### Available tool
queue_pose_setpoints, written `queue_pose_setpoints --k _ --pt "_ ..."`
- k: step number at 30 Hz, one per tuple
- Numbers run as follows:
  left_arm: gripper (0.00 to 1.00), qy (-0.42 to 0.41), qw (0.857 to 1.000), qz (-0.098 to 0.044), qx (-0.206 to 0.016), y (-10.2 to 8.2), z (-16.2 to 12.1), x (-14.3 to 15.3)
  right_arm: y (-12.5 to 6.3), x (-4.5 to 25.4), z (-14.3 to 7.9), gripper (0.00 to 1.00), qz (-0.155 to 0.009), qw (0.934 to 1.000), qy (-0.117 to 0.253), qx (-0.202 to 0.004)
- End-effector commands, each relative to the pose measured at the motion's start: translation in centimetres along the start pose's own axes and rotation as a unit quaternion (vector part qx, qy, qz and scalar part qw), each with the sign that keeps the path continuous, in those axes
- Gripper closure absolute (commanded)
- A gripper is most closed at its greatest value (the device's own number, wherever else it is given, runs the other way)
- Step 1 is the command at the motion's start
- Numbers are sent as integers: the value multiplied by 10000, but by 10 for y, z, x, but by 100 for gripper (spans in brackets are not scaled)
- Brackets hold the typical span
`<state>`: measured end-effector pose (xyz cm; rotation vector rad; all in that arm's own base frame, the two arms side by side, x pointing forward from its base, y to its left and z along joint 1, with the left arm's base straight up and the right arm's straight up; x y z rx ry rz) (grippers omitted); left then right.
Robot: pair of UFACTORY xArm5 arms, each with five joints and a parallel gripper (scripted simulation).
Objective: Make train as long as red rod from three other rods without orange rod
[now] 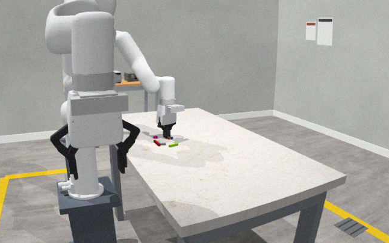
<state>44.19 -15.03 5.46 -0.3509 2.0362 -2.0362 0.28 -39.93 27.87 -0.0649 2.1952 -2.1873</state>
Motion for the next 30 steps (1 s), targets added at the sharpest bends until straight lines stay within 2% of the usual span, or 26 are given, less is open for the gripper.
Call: queue_pose_setpoints --k 1,30 --pt "94 0 10000 15 12 -1 1 -1 -1 0 1 0 -1 10000 0 18" --pt "94 0 10000 15 12 -5 1 -1 -1 0 1 0 -1 10000 0 18"
Point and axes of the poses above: on each arm, the point where the finger pads meet when closed, its own y axis out along the fingers, its own x axis across the jaws, z = x × y, the point moved 3 cm from there along -y, back along the fingers, and after that the axes turned 3 degrees about -y, right-handed, at the moved point
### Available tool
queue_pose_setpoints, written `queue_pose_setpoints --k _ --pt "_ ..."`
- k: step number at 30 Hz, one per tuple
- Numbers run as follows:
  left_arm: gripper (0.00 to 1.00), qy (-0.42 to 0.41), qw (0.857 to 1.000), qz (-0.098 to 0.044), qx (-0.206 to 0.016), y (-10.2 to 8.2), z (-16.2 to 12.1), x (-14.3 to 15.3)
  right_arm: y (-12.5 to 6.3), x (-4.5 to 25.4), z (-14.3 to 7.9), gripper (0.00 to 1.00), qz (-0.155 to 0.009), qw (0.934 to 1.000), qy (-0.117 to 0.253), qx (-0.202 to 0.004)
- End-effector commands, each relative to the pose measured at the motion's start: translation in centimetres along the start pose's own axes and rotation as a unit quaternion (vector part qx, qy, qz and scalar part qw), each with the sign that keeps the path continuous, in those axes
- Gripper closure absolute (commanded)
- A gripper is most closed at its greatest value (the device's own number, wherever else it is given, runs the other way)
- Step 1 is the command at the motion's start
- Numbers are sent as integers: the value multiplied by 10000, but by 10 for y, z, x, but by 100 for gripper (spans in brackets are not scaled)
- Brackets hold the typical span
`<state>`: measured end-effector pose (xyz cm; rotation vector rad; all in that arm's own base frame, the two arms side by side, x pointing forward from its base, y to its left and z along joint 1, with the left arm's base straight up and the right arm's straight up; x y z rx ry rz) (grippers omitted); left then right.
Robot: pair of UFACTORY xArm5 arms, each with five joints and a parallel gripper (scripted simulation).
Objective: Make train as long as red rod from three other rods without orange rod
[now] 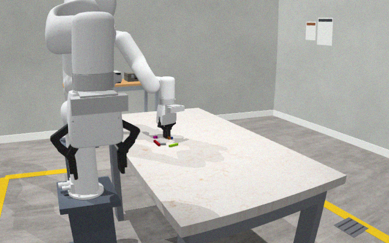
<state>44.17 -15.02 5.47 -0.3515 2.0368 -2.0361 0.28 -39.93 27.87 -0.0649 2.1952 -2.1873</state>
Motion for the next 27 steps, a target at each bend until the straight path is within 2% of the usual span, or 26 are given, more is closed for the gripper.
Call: queue_pose_setpoints --k 1,7,9,14,17,20,27 --pt "94 0 10000 17 14 -8 1 -1 -1 0 1 0 -1 10000 0 18" --pt "94 0 10000 18 14 -44 1 -1 -1 0 1 0 -1 10000 0 18" --pt "94 0 10000 18 14 -44 1 -1 -1 0 1 0 -1 10000 0 18" --pt "94 0 10000 18 14 -81 1 -1 -1 0 1 0 -1 10000 0 18" --pt "94 0 10000 18 14 -95 1 -1 -1 0 1 0 -1 10000 0 18" --pt "94 0 10000 18 14 -101 1 -1 -1 0 1 0 -1 10000 0 18" --pt "94 0 10000 18 14 -101 1 -1 -1 0 1 0 -1 10000 0 18"
Point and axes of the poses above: on each arm, the point where the finger pads meet when closed, its own y axis out along the fingers, its own x axis across the jaws, z = x × y, the point moved 3 cm from there along -y, back along the fingers, and after that the axes turned 3 degrees about -y, right-handed, at the moved point
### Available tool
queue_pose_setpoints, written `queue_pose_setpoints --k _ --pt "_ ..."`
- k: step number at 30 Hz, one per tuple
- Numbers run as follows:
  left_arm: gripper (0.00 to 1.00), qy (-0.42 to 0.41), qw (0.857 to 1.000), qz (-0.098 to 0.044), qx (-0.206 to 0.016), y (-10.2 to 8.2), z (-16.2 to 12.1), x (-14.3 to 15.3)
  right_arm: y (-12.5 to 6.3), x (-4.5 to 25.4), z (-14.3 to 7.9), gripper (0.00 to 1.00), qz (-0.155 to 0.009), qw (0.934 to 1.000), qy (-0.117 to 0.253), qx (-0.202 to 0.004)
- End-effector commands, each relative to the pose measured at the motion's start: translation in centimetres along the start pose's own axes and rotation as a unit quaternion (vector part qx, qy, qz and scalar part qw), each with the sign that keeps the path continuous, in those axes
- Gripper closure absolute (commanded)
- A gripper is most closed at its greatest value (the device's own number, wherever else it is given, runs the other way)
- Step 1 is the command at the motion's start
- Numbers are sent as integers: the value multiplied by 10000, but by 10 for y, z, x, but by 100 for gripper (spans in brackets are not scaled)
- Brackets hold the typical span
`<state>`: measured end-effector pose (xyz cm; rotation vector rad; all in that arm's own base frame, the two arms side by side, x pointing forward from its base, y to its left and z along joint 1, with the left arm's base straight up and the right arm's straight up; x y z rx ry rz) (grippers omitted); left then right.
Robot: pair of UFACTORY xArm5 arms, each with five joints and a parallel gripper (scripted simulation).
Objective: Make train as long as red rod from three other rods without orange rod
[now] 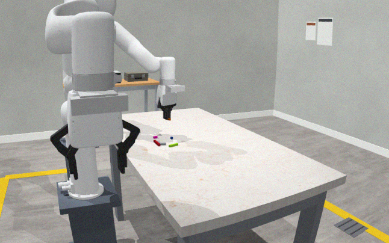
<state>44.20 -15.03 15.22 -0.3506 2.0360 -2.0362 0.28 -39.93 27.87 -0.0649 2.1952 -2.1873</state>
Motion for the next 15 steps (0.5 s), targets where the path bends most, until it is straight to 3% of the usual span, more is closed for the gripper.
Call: queue_pose_setpoints --k 1,4,7,15 --pt "94 0 10000 15 12 -4 1 -1 -1 0 1 0 -1 10000 0 18" --pt "94 0 10000 15 12 -4 0 0 -1 0 1 0 -1 10000 0 18" --pt "94 0 10000 14 11 -7 -20 32 -1 0 1 0 -1 10000 0 18" --pt "94 0 10000 13 11 -6 -44 68 -1 0 1 0 -1 10000 0 18"
Point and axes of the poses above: on each arm, the point where the finger pads meet when closed, its own y axis out along the fingers, its own x axis across the jaws, z = x × y, the point moved 3 cm from there along -y, back along the fingers, and after that the axes turned 3 degrees about -y, right-handed, at the moved point
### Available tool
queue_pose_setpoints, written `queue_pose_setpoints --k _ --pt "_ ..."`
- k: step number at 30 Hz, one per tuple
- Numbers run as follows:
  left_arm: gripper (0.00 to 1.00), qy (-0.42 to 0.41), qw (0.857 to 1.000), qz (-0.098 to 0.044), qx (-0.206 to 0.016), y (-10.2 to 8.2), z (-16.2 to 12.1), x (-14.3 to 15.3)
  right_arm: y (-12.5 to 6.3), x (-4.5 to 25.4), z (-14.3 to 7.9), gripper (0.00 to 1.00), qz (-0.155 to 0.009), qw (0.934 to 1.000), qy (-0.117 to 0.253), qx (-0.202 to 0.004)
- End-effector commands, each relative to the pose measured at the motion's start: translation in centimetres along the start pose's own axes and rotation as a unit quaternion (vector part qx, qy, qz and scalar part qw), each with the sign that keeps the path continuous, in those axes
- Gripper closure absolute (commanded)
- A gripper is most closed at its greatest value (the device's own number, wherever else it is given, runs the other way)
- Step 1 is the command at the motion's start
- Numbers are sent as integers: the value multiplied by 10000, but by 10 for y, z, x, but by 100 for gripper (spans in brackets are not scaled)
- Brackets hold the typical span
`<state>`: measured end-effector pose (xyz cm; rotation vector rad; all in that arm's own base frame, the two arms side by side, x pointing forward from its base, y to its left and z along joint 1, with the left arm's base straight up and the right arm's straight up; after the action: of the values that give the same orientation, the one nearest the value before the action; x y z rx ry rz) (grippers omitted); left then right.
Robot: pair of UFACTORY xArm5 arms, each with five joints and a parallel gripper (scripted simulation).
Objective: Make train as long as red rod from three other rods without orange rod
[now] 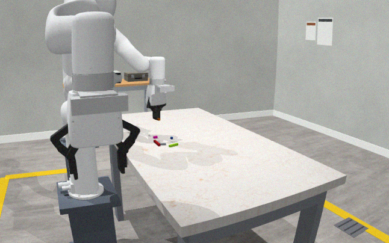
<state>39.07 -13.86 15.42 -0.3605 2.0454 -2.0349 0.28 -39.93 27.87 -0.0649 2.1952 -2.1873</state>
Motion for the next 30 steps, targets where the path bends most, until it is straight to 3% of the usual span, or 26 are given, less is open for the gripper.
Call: queue_pose_setpoints --k 1,3,20,30 --pt "94 -2 10000 54 44 -4 -15 24 -1 0 1 0 -1 10000 0 18" --pt "94 -2 10000 54 44 -2 -25 38 -1 0 1 0 -1 10000 0 18" --pt "94 -2 10000 54 44 1 -26 39 -1 0 1 0 -1 10000 0 18" --pt "94 -2 10000 54 44 30 -25 38 -1 0 1 0 -1 10000 0 18"
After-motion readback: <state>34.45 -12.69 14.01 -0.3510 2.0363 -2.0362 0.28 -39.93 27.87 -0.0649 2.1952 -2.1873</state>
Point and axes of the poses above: on each arm, the point where the finger pads meet when closed, its own y axis out along the fingers, its own x axis across the jaws, z = x × y, the point moved 3 cm from there along -y, back along the fingers, and after that the axes turned 3 degrees about -y, right-handed, at the moved point
